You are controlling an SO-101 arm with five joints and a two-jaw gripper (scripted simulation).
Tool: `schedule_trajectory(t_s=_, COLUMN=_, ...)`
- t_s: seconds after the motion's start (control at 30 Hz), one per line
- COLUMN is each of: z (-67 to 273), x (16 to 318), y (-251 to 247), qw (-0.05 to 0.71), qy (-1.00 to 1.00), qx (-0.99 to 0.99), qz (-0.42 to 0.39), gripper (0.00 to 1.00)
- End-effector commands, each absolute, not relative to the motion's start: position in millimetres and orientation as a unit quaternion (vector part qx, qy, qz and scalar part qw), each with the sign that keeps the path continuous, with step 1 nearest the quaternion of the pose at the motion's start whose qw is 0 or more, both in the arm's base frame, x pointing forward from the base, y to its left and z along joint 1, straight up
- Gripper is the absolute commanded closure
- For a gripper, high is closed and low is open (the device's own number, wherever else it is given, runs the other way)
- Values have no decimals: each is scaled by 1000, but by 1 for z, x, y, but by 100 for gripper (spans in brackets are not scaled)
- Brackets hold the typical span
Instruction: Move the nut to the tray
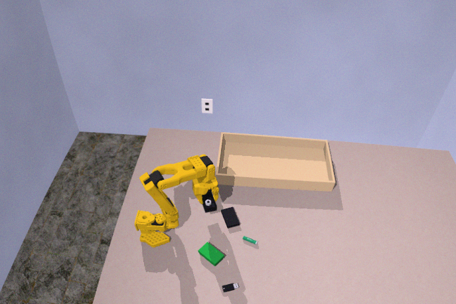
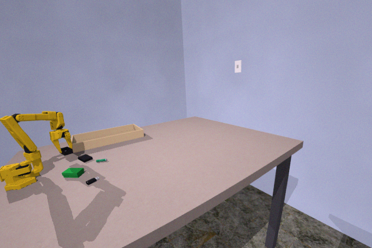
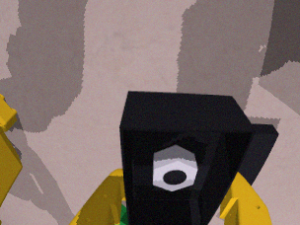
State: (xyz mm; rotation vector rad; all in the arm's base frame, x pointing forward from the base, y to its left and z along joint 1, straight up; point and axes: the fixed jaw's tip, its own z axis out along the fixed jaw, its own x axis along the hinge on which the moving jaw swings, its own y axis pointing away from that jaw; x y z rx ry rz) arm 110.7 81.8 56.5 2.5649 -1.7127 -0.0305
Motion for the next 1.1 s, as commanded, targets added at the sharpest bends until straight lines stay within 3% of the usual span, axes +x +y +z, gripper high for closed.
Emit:
schedule_trajectory(t_s=0.0, z=66, x=115, y=87, qw=0, qy=-556, qx=831, qz=0, gripper=80)
schedule_trajectory(t_s=1.07, z=75, x=118, y=90, qw=0, qy=-556, qx=831, qz=0, gripper=80)
